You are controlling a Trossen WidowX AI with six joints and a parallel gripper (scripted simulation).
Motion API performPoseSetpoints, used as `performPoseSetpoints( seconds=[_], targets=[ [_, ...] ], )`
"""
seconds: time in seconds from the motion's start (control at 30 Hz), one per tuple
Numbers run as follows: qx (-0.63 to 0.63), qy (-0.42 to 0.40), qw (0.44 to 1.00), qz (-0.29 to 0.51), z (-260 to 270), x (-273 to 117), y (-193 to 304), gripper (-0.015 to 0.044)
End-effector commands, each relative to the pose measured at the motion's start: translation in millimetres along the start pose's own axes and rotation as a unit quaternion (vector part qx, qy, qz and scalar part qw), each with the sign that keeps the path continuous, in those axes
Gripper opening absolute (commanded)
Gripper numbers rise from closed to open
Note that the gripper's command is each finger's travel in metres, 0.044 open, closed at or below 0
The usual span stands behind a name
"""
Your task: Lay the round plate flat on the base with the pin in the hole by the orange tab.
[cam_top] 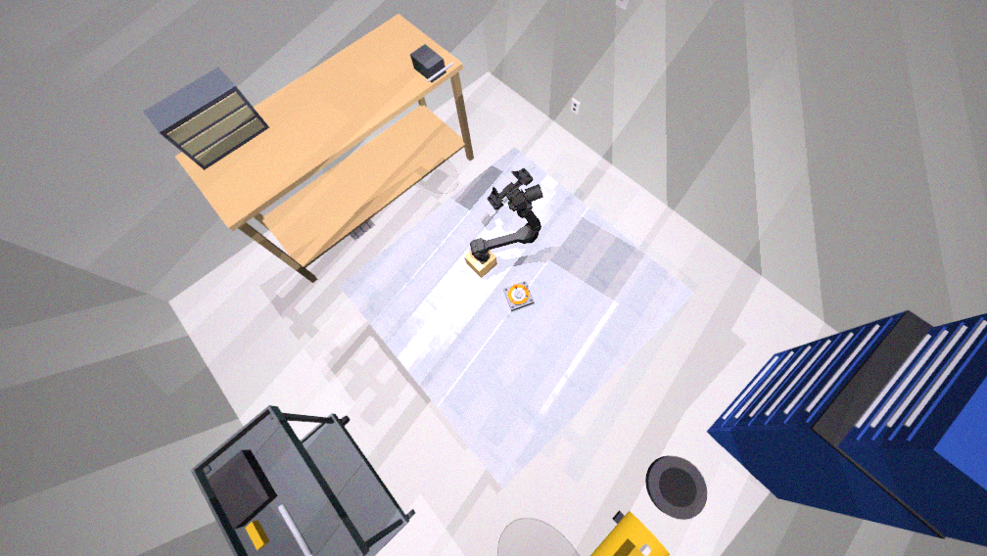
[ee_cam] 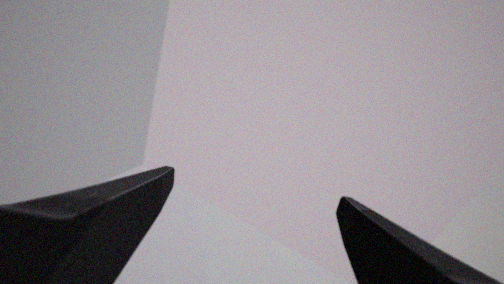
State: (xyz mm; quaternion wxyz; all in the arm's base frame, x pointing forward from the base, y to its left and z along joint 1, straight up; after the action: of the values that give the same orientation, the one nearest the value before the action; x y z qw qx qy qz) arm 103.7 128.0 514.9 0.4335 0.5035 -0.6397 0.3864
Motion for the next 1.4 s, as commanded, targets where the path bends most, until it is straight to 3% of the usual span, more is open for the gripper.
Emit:
performPoseSetpoints(
  seconds=[0.0, 0.13, 0.3, 0.47, 0.6, 0.77, 0.83, 0.97, 1.13, 1.3, 1.37],
  targets=[
    [0.002, -0.005, 1.000, 0.002, 1.9, 1.2, 2.6, 0.0374],
    [0.115, -0.106, 0.988, 0.020, 48.2, 24.9, 44.9, 0.0269],
    [0.206, -0.182, 0.961, 0.030, 87.7, 37.0, 63.9, 0.0137],
    [0.364, -0.324, 0.872, 0.047, 164.6, 45.4, 72.0, 0.0006],
    [0.420, -0.404, 0.811, 0.053, 207.3, 41.9, 62.5, 0.0000],
    [0.484, -0.553, 0.676, 0.058, 275.6, 17.3, 23.7, 0.0000],
    [0.489, -0.572, 0.656, 0.058, 283.1, 12.2, 16.9, 0.0000],
    [0.494, -0.681, 0.538, 0.057, 316.8, -25.8, -26.7, 0.0000],
    [0.470, -0.762, 0.443, 0.054, 330.4, -66.0, -63.1, 0.0000],
    [0.392, -0.863, 0.317, 0.046, 328.5, -135.9, -108.2, 0.0000],
    [0.376, -0.875, 0.300, 0.045, 326.4, -146.8, -113.3, 0.0000]
  ],
)
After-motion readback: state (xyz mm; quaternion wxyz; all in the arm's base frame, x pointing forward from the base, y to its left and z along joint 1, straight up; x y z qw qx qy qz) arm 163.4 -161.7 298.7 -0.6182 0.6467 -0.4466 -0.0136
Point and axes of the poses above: the point midway between the two fingers, 35 mm back from their tips, its own x axis out along the fingers, its own z axis across the jaws, y = z × x, the point moved 9 cm from there along -x, back along the fingers, and after that the axes turned 5 degrees about x, right-handed, at the moved point
